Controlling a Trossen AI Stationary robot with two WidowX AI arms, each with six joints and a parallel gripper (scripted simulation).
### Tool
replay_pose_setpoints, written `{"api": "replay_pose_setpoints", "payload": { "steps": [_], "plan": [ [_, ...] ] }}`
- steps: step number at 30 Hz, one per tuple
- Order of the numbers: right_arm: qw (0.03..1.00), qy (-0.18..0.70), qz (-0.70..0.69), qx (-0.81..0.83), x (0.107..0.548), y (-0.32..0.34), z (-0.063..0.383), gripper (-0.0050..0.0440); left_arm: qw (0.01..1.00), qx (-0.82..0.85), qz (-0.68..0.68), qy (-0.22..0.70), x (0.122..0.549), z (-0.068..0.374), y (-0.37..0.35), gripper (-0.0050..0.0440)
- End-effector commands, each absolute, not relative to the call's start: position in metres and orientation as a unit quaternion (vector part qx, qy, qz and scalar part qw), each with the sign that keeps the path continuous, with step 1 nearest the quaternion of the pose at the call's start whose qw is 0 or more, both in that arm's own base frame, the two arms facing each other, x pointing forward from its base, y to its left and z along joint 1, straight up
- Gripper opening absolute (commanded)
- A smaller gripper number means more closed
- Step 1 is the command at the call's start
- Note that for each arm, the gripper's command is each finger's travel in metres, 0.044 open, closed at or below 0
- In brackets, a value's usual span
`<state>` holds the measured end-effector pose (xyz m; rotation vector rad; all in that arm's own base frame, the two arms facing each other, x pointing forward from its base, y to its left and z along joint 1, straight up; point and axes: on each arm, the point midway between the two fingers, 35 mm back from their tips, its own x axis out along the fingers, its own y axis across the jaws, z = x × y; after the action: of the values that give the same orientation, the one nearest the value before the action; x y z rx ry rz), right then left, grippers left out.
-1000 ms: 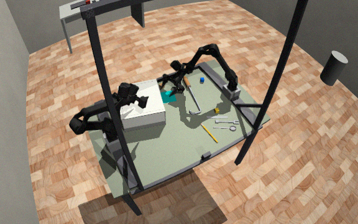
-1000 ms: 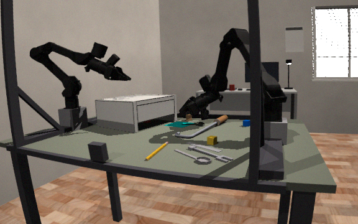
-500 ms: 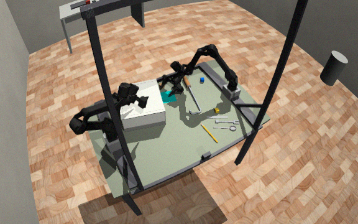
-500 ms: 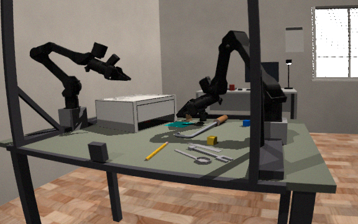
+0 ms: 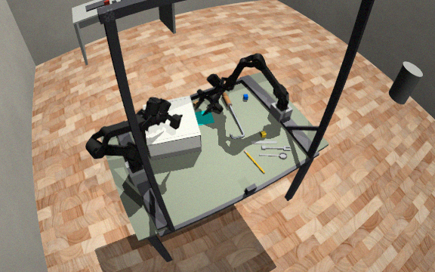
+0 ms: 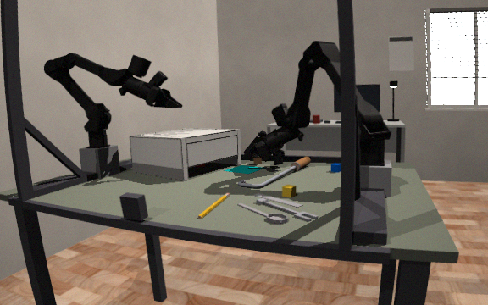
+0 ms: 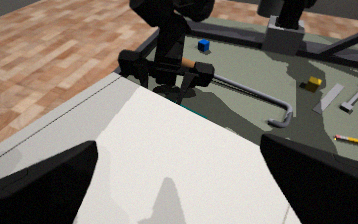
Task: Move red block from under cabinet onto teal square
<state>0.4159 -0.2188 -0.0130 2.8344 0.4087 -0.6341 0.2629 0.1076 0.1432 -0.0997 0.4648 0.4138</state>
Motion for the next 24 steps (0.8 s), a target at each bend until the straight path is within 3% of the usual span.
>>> {"api": "replay_pose_setpoints", "payload": {
  "steps": [1,7,9,24],
  "plan": [
    [0.211,0.128,-0.199,0.949,0.421,-0.241,0.019,0.0254,0.957,-0.042,0.198,0.207,0.297,0.174,0.118,0.0440],
    [0.327,0.132,-0.209,0.912,0.416,-0.255,0.026,0.0254,0.959,-0.041,0.193,0.205,0.345,0.185,0.135,0.0440],
    [0.327,0.132,-0.209,0.912,0.416,-0.255,0.026,0.0254,0.959,-0.041,0.193,0.205,0.345,0.185,0.135,0.0440],
    [0.585,0.167,-0.240,0.756,0.398,-0.287,0.043,0.0254,0.961,-0.039,0.185,0.203,0.426,0.177,0.162,0.0440]
  ]
}}
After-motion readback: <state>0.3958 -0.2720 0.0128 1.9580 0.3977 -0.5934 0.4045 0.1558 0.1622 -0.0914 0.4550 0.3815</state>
